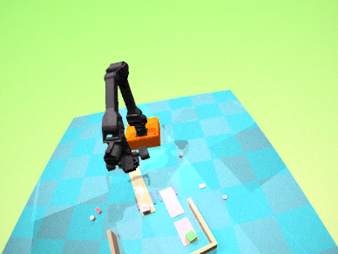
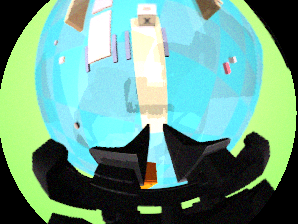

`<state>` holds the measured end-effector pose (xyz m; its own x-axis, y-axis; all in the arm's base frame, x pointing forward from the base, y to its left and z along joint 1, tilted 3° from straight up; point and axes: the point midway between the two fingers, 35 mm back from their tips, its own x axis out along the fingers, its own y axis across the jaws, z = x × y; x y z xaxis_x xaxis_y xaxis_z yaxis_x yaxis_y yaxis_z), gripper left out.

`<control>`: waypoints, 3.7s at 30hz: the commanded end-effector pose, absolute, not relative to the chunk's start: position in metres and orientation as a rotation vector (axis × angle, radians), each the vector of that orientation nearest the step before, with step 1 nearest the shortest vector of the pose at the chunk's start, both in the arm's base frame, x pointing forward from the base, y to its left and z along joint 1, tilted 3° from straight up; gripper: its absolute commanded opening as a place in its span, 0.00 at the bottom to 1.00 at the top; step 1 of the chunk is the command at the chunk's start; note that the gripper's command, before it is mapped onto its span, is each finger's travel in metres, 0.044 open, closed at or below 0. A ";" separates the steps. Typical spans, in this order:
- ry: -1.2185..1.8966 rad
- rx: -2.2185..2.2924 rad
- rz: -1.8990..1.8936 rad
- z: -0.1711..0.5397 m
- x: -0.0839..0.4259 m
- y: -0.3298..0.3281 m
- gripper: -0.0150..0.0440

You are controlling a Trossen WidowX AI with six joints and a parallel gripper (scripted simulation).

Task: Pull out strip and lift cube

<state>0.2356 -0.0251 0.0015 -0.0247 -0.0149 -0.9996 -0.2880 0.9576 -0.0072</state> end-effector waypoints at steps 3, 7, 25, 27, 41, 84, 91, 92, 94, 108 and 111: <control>1.584 -0.223 0.203 0.004 0.257 -0.017 0.65; 1.583 -0.223 0.203 0.005 0.271 -0.012 0.83; 1.577 -0.222 0.204 0.012 0.335 0.011 1.00; 1.577 -0.222 0.204 0.013 0.343 0.014 1.00; 1.572 -0.221 0.205 0.020 0.393 0.031 1.00; 1.570 -0.220 0.205 -0.032 0.419 0.042 0.68; 1.566 -0.226 0.207 -0.030 0.420 0.041 0.63; 1.566 -0.226 0.207 -0.030 0.420 0.041 0.59; 1.566 -0.226 0.207 -0.030 0.420 0.041 0.50; 1.569 -0.224 0.207 -0.017 0.404 0.040 0.25; 1.570 -0.223 0.207 -0.009 0.393 0.039 0.25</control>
<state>0.4017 0.0396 -0.0192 -0.0151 -0.0133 -0.9998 -0.2726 0.9621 -0.0087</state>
